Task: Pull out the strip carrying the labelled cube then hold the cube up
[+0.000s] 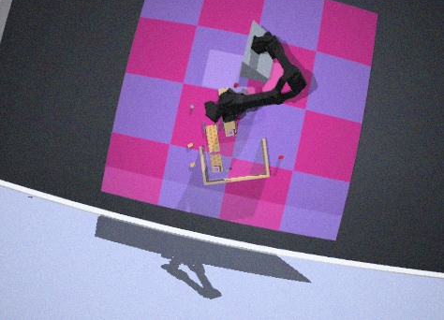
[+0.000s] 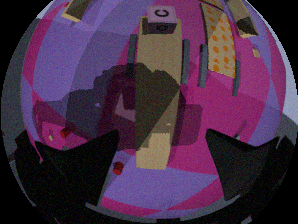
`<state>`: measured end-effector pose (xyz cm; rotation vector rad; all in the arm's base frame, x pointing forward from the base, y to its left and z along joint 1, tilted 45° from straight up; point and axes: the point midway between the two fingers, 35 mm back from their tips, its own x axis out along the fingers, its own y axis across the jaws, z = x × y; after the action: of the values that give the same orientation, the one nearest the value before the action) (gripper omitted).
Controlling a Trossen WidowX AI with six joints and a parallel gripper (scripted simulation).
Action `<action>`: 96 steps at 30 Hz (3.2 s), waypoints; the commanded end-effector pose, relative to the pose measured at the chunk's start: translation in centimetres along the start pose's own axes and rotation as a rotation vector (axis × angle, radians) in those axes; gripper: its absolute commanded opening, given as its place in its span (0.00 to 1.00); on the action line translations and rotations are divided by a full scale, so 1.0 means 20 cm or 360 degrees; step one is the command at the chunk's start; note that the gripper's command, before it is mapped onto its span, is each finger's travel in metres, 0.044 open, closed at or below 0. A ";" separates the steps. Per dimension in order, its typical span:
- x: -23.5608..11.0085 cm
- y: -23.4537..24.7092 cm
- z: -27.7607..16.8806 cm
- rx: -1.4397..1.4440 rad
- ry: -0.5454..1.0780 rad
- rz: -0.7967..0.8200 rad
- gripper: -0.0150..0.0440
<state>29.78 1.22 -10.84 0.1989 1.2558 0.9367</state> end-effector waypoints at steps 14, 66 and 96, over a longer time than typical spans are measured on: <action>-0.05 -0.03 0.31 0.0001 -0.0007 0.0008 1.00; 0.17 -0.01 0.65 -0.0001 -0.0012 0.0012 0.68; 0.13 0.02 0.60 -0.0008 -0.0011 0.0003 0.25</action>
<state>40.82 7.99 -8.89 0.1999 1.2479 0.9397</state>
